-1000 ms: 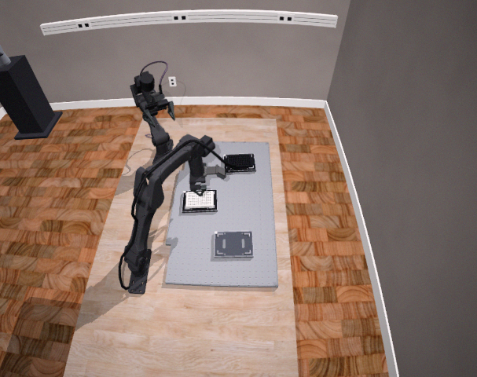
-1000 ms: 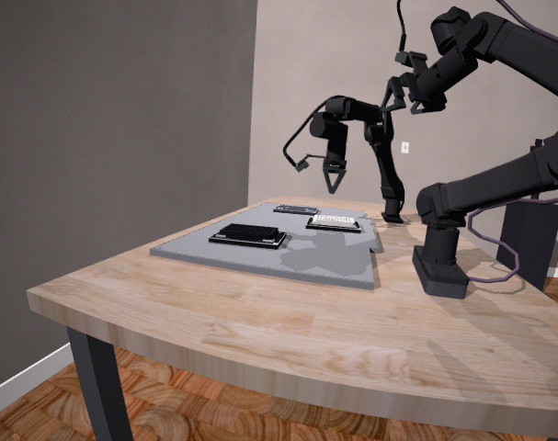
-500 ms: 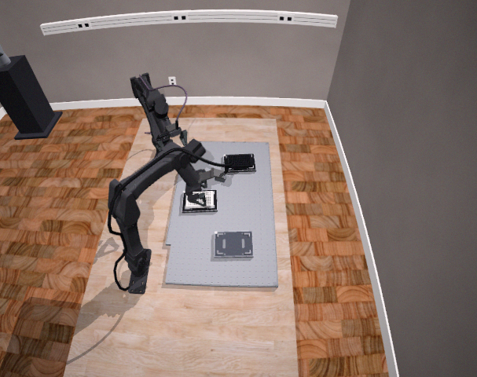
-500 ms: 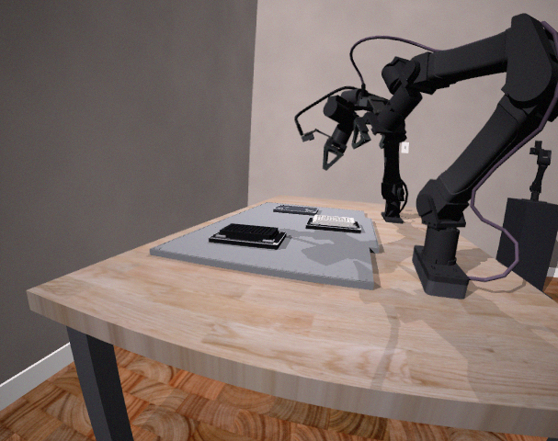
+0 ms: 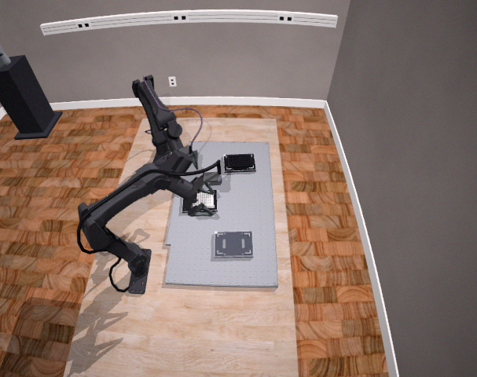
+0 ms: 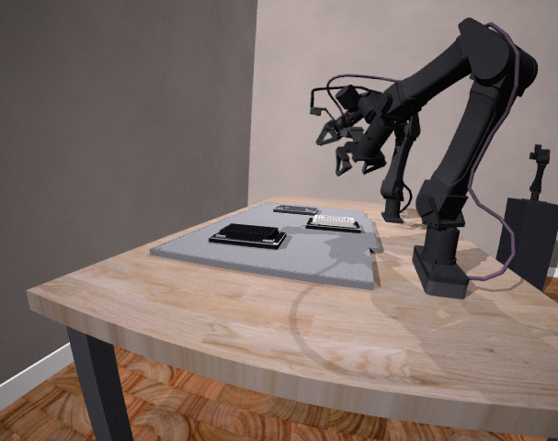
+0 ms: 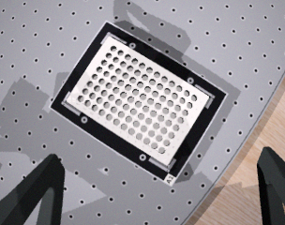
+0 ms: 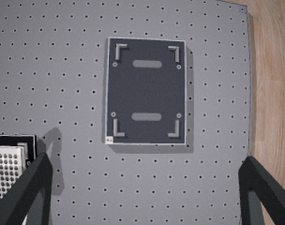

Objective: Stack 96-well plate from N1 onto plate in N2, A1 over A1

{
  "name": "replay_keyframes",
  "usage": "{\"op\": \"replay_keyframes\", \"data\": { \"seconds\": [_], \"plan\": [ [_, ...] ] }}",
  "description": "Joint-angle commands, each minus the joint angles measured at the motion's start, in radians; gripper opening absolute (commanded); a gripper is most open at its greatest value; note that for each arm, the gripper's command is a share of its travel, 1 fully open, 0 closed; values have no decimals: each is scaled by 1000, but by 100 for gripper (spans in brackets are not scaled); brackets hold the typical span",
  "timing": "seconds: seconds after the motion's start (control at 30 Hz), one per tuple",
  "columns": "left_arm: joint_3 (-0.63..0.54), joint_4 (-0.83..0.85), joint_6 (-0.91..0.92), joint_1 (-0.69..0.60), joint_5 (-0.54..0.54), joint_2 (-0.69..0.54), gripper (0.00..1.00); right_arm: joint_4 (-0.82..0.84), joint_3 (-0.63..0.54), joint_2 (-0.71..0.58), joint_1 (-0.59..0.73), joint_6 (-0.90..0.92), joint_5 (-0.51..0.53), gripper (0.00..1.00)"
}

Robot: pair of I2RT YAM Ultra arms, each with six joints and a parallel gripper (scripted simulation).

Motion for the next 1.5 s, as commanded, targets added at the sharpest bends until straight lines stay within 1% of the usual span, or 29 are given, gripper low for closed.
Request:
{"op": "replay_keyframes", "data": {
  "seconds": [0.0, 0.1, 0.17, 0.2, 0.33, 0.43, 0.57, 0.63, 0.67, 0.73, 0.77, 0.83, 0.97, 1.17, 1.2, 1.23, 1.3, 1.37, 1.47],
  "plan": [
    [-19, 103, 18, 19, 25, 60, 100, 214, -49, -102, -60, -168, 18, 100],
    [-33, 148, 22, 29, 33, 112, 100, 341, -104, -167, -135, -273, -26, 100],
    [-33, 148, 22, 29, 33, 112, 100, 341, -104, -167, -135, -273, -26, 100],
    [-37, 170, 24, 32, 37, 133, 100, 428, -141, -195, -178, -329, -76, 100],
    [-58, 205, 27, 43, 45, 185, 100, 595, -216, -270, -308, -437, -176, 100],
    [-63, 196, 26, 47, 46, 205, 100, 704, -266, -305, -410, -481, -267, 100],
    [-56, 195, 27, 48, 36, 213, 100, 825, -314, -319, -533, -504, -383, 100],
    [-54, 195, 27, 48, 36, 209, 100, 876, -330, -295, -586, -503, -432, 100],
    [-54, 195, 27, 48, 36, 209, 100, 899, -337, -292, -608, -502, -452, 100],
    [-54, 195, 27, 48, 36, 209, 100, 899, -337, -292, -608, -502, -452, 100],
    [-54, 195, 27, 48, 36, 209, 100, 940, -350, -285, -642, -490, -489, 100],
    [-54, 195, 27, 48, 36, 210, 100, 970, -358, -279, -673, -481, -512, 100],
    [-54, 195, 27, 48, 36, 210, 100, 984, -367, -266, -707, -474, -522, 100],
    [-54, 195, 27, 48, 36, 210, 100, 982, -364, -270, -709, -476, -519, 100],
    [-54, 202, 6, 48, 33, 209, 100, 973, -365, -272, -709, -482, -532, 100],
    [-50, 172, -5, 47, 19, 212, 100, 957, -364, -276, -707, -492, -541, 100],
    [-50, 172, -5, 47, 19, 212, 100, 957, -364, -276, -707, -492, -541, 100],
    [-32, 131, -49, 38, -4, 220, 100, 877, -351, -294, -689, -505, -579, 100],
    [7, 52, -145, 18, -46, 247, 100, 741, -344, -345, -661, -533, -665, 100]
  ]
}}
